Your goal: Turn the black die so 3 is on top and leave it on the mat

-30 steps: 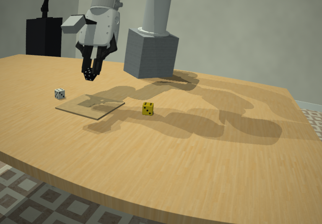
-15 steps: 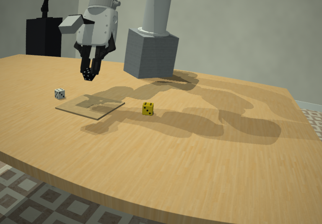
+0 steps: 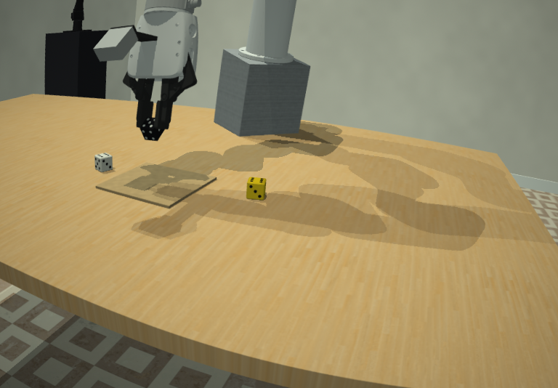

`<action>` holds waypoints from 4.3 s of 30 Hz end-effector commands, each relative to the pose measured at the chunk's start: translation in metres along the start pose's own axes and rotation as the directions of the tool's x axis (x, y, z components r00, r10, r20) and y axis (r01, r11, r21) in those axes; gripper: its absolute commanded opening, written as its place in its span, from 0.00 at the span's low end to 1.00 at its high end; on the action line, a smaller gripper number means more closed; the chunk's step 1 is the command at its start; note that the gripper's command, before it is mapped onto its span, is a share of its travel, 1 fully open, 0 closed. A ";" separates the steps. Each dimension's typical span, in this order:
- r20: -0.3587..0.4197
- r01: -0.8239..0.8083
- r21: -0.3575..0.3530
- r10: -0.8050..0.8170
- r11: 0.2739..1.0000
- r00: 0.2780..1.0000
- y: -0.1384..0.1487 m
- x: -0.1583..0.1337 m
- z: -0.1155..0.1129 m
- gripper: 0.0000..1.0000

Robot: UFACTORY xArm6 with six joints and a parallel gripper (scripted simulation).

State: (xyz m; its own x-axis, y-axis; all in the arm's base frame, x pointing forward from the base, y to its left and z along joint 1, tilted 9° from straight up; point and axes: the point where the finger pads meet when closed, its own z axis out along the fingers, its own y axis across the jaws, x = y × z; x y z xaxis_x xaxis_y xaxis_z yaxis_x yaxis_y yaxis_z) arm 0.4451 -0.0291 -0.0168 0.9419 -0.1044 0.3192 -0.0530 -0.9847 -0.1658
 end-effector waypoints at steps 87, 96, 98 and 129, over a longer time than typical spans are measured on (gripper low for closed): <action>0.779 -0.006 -0.048 0.041 0.999 0.626 0.002 0.002 0.007 0.21; 0.844 -0.005 -0.051 0.046 0.999 0.535 0.003 0.003 0.008 0.21; 0.844 -0.005 -0.051 0.046 0.999 0.535 0.003 0.004 0.009 0.21; 0.844 -0.005 -0.051 0.046 0.999 0.535 0.003 0.002 0.017 0.21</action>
State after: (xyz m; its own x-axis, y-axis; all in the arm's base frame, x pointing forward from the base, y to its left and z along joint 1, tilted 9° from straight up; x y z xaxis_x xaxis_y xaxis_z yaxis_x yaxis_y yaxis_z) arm 0.4507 -0.0300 -0.0309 0.7788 0.0168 -0.6270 -0.0751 -0.9900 -0.1198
